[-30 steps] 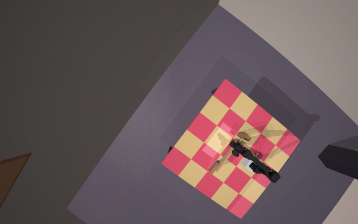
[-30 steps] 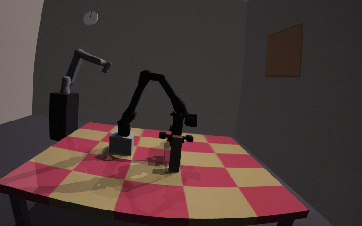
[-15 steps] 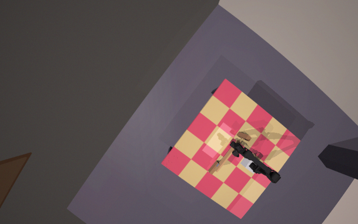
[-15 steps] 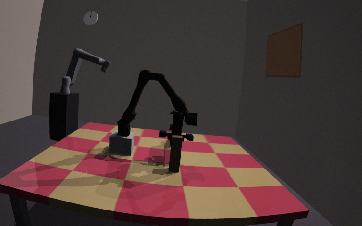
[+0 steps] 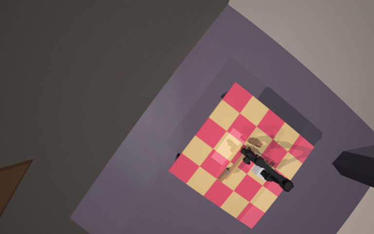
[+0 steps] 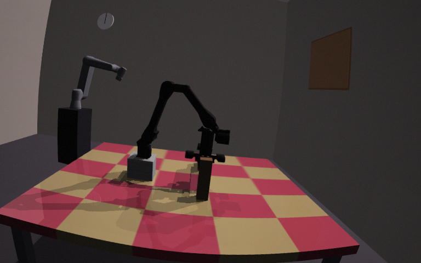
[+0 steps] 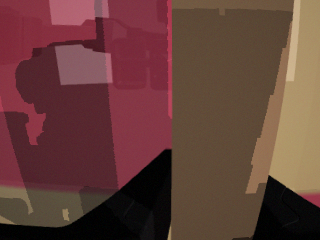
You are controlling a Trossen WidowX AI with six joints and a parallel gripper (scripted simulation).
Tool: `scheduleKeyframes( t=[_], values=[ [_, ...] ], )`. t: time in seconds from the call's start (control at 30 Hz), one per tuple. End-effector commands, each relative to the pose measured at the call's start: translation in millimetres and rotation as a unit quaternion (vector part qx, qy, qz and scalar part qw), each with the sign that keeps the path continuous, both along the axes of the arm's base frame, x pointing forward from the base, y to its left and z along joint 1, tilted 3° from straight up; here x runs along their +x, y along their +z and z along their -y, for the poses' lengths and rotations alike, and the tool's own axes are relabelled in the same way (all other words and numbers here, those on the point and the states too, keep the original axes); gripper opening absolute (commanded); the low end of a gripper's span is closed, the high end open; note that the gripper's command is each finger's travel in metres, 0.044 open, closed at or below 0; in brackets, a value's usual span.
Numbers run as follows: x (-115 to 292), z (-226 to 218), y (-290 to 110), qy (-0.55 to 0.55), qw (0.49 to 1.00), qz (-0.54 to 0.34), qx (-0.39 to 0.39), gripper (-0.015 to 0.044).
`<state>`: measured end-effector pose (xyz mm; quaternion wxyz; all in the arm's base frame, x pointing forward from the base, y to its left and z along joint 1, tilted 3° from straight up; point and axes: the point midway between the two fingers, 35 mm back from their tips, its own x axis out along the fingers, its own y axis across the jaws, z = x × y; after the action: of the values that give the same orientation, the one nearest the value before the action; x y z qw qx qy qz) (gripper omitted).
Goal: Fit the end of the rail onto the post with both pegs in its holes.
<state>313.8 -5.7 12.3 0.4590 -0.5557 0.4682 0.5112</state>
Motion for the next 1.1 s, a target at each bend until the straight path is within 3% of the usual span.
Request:
scheduleKeyframes(
  t=[0.0, 1.07],
  values=[
    [1.5, -1.2, 5.8, -0.001, 1.000, 0.005, 0.003, 0.0000],
    [0.2, -1.0, 4.9, -0.001, 1.000, 0.005, 0.003, 0.0000]
  ],
)
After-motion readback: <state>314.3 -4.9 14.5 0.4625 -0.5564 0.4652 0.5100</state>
